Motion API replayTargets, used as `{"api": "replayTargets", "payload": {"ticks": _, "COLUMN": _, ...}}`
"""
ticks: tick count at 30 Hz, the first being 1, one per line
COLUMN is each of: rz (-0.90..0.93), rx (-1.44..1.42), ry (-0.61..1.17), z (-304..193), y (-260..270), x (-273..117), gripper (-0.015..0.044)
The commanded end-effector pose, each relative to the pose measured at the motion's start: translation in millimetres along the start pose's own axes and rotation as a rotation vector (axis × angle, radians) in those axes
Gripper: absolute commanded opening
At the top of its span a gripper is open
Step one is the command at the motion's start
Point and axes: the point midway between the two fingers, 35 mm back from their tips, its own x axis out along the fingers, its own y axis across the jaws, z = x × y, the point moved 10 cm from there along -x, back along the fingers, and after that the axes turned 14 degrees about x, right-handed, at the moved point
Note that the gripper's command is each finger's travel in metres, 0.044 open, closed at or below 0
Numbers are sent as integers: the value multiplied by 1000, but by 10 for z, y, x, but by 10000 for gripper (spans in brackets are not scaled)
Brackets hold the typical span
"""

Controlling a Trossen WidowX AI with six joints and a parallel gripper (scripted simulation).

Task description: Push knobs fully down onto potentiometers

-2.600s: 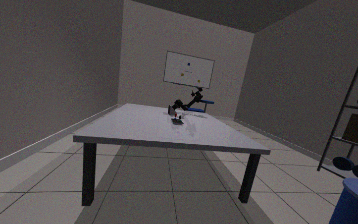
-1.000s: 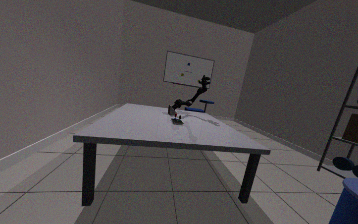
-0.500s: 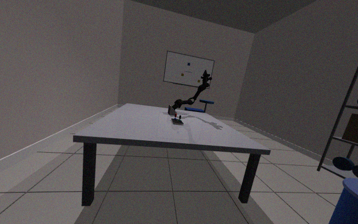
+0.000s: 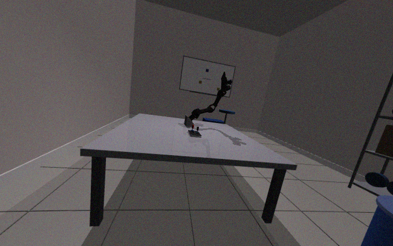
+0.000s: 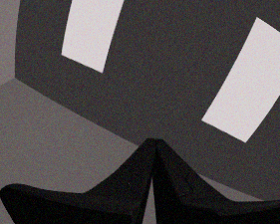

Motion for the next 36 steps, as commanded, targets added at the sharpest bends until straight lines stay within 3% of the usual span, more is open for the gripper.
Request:
{"api": "replayTargets", "payload": {"ticks": 1, "rz": 129, "rx": -85, "ry": 54, "z": -167, "y": 299, "x": 153, "gripper": 0}}
{"api": "replayTargets", "payload": {"ticks": 20, "rz": 613, "rx": -278, "ry": 261, "z": -898, "y": 1378, "x": 448, "gripper": 0}}
{"api": "replayTargets", "payload": {"ticks": 36, "rz": 1082, "rx": -391, "ry": 490, "z": -1685, "y": 2222, "x": 331, "gripper": 0}}
